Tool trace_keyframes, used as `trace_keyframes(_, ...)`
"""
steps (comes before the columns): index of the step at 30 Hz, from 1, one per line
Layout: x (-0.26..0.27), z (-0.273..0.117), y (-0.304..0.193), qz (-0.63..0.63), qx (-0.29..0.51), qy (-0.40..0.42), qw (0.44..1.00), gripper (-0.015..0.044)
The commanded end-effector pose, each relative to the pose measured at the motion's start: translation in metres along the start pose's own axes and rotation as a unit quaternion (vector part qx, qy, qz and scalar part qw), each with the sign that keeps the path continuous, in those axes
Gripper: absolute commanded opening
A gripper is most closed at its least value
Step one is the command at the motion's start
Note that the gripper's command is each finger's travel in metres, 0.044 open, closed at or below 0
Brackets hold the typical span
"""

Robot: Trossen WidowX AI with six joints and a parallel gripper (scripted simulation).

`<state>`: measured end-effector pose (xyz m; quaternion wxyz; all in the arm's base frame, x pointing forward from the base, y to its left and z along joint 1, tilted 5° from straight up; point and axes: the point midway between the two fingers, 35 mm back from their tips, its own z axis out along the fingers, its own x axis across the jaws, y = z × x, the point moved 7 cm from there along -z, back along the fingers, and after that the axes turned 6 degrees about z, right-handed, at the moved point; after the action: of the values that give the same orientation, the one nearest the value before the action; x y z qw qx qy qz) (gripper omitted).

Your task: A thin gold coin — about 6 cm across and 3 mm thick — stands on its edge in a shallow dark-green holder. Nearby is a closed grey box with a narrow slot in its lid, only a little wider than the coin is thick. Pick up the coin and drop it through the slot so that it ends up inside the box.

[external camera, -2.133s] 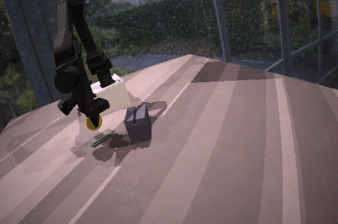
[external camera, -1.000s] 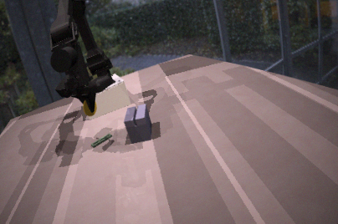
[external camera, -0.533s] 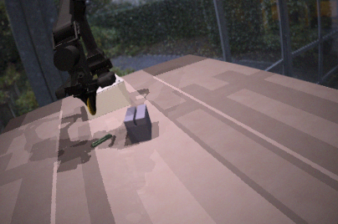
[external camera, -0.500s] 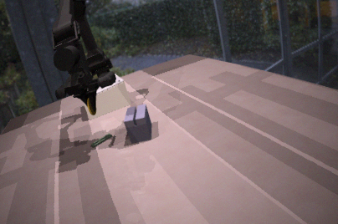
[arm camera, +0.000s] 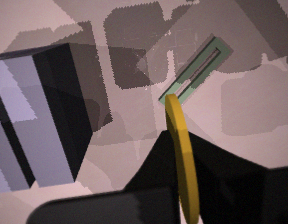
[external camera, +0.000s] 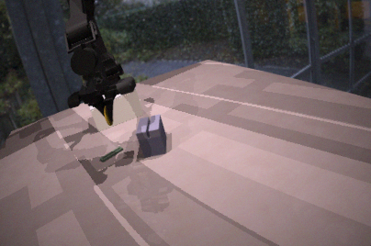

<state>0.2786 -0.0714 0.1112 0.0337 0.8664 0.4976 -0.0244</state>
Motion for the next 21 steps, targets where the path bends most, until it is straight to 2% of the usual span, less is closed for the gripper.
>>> trace_keyframes(1, 0.01, -0.002, 0.003, 0.001, -0.004, 0.001, 1.0, 0.0)
trace_keyframes(21, 0.061, -0.002, -0.001, -0.001, -0.003, 0.006, 1.0, 0.0)
